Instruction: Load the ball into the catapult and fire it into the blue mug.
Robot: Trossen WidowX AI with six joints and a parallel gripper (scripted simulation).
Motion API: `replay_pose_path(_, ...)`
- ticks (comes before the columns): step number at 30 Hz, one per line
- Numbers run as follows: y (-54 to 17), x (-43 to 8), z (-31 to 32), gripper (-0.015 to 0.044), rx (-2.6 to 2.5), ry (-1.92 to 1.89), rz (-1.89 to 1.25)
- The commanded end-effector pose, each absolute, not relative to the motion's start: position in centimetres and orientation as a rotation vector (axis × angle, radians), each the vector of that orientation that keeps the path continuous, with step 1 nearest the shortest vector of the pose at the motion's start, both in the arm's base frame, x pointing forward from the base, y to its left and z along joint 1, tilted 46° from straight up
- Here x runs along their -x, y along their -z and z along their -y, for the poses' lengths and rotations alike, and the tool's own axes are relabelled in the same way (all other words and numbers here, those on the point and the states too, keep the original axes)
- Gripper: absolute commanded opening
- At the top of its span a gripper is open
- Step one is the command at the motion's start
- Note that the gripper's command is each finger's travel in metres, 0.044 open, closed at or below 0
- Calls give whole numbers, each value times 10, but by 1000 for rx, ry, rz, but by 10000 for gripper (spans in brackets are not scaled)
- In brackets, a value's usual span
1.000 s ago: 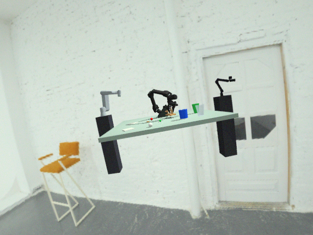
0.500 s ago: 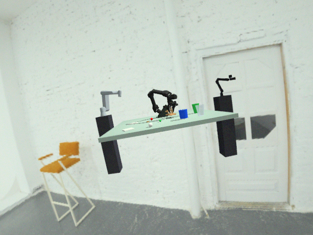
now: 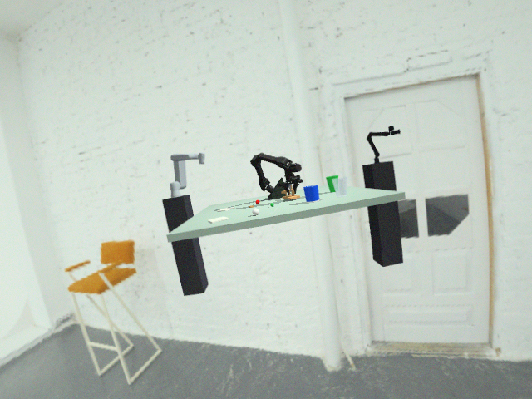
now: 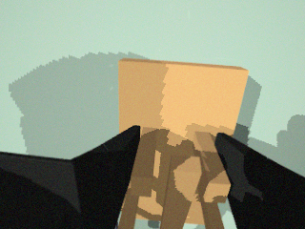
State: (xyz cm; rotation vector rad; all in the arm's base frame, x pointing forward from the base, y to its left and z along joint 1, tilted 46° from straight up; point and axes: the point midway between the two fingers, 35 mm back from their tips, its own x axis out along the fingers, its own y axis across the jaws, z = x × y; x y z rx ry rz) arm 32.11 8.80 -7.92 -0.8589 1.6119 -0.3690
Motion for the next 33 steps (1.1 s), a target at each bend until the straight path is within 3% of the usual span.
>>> replay_pose_path(1,84,-320,-83,0,870,366,-1612)
replay_pose_path(10,84,-321,-83,0,860,369,-1612)
replay_pose_path(27,71,-323,-98,440,859,367,-1612)
replay_pose_path(33,15,-322,-153,440,860,364,-1614)
